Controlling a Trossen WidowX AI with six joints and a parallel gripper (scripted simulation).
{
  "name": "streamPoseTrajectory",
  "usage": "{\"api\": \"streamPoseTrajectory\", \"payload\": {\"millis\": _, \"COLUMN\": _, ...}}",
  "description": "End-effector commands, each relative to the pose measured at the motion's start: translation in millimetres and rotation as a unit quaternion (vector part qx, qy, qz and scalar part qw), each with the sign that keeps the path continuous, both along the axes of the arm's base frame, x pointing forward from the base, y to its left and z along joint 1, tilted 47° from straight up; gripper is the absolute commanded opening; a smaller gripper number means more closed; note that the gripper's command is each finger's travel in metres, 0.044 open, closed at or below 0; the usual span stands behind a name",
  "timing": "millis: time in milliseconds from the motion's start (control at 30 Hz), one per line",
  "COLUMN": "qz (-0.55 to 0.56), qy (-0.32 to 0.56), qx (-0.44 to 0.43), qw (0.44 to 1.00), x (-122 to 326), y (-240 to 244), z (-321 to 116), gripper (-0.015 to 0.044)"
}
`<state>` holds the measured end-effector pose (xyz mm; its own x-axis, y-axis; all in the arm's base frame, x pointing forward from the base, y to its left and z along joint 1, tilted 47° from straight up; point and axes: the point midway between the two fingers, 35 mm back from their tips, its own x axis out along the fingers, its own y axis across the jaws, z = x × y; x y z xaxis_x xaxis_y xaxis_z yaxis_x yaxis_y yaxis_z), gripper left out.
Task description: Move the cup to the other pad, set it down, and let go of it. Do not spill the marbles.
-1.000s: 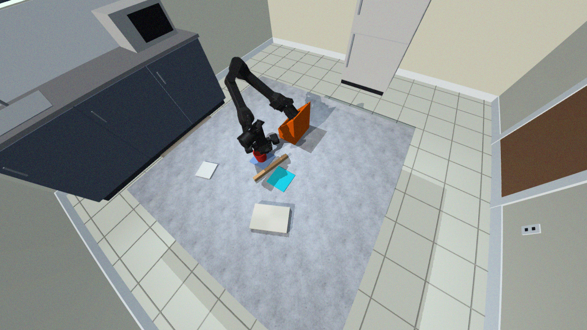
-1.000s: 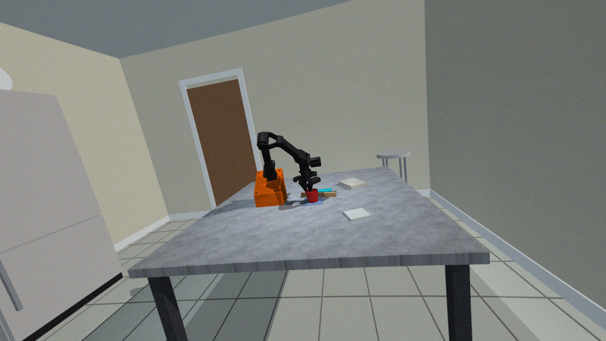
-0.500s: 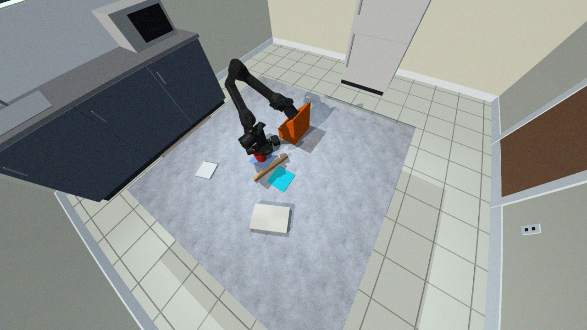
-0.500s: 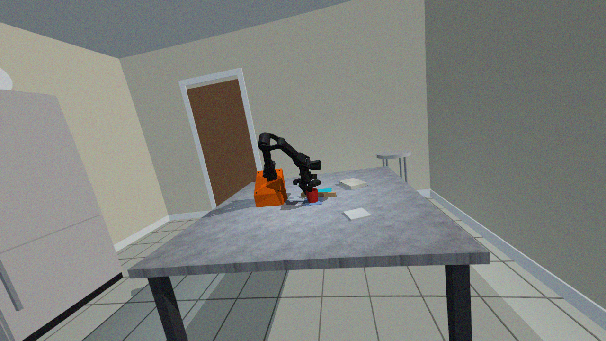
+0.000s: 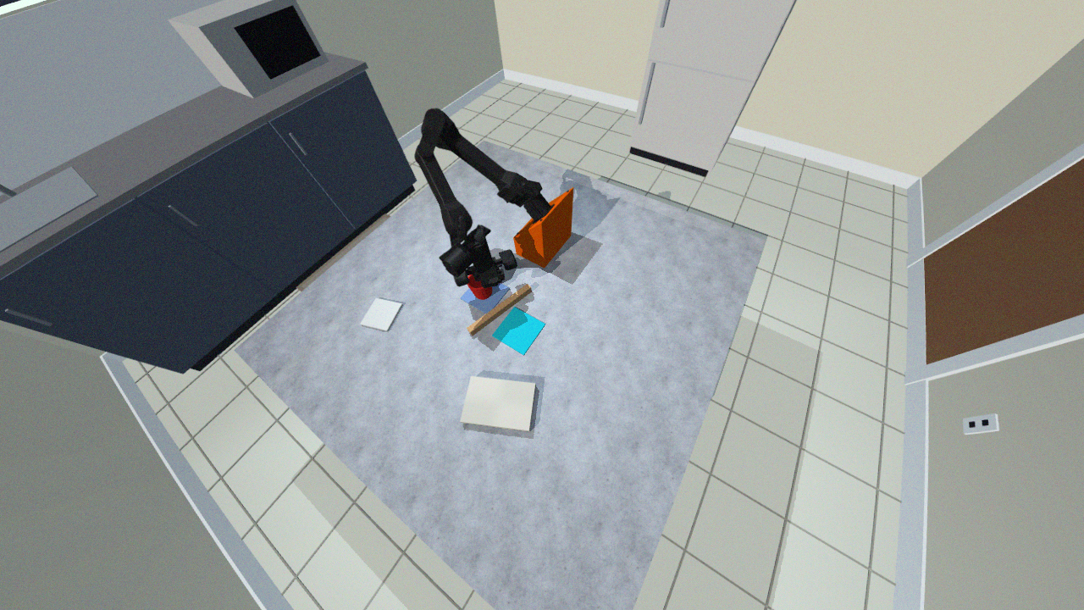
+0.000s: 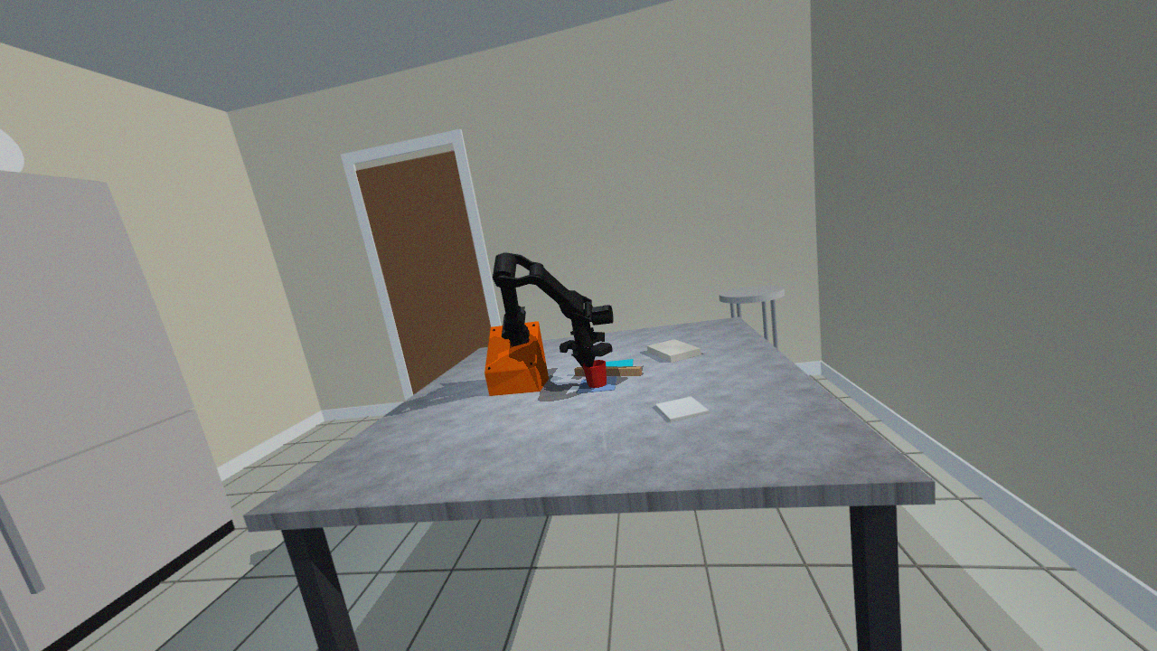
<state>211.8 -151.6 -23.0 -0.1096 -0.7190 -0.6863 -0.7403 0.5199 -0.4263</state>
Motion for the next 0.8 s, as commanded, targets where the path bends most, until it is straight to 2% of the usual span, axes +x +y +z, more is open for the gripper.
{"api": "streamPoseTrajectory", "payload": {"millis": 0, "qz": -0.001, "qy": 0.000, "qx": 0.000, "qw": 1.000, "x": 0.0, "y": -0.1, "z": 0.2, "gripper": 0.0008}}
{"api": "streamPoseTrajectory", "payload": {"millis": 767, "qz": 0.000, "qy": 0.003, "qx": 0.000, "qw": 1.000, "x": 6.8, "y": 36.9, "z": 31.2, "gripper": 0.0000}}
